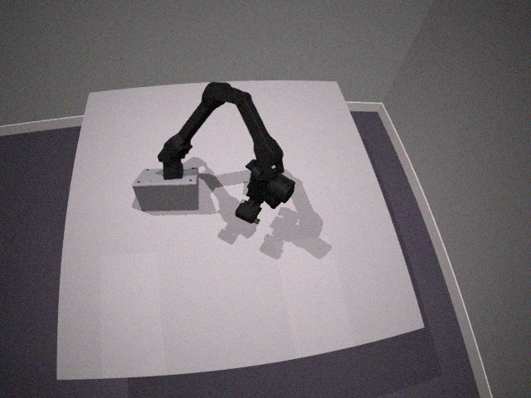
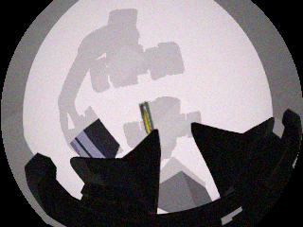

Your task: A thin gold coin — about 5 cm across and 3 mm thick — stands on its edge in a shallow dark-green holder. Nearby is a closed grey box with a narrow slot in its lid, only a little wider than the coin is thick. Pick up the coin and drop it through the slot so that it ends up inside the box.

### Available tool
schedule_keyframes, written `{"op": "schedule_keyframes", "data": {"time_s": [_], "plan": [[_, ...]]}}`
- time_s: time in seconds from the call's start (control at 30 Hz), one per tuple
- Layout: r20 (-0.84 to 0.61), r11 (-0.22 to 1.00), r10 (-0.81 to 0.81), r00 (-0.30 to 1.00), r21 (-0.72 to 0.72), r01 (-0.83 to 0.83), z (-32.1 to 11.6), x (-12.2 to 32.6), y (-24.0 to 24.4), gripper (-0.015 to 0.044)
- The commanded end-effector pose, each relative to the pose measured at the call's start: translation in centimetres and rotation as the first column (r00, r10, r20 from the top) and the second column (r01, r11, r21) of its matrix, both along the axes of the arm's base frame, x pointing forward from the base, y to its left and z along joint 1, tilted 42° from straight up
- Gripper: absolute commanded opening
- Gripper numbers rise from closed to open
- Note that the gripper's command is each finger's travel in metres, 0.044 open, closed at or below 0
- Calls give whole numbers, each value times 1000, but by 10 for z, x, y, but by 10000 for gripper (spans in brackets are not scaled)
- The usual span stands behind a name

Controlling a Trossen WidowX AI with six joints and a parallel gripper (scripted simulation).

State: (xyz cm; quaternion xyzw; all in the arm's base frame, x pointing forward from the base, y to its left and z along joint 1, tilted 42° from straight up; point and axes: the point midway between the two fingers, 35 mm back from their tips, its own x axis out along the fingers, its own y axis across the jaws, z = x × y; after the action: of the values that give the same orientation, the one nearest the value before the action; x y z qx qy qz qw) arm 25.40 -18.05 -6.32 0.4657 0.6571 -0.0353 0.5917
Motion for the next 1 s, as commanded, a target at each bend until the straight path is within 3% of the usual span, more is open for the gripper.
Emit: {"op": "schedule_keyframes", "data": {"time_s": [0.0,0.97], "plan": [[50,996,43,998,81,-47,10,12,34,161],[52,995,43,998,82,-47,-39,17,78,161]]}}
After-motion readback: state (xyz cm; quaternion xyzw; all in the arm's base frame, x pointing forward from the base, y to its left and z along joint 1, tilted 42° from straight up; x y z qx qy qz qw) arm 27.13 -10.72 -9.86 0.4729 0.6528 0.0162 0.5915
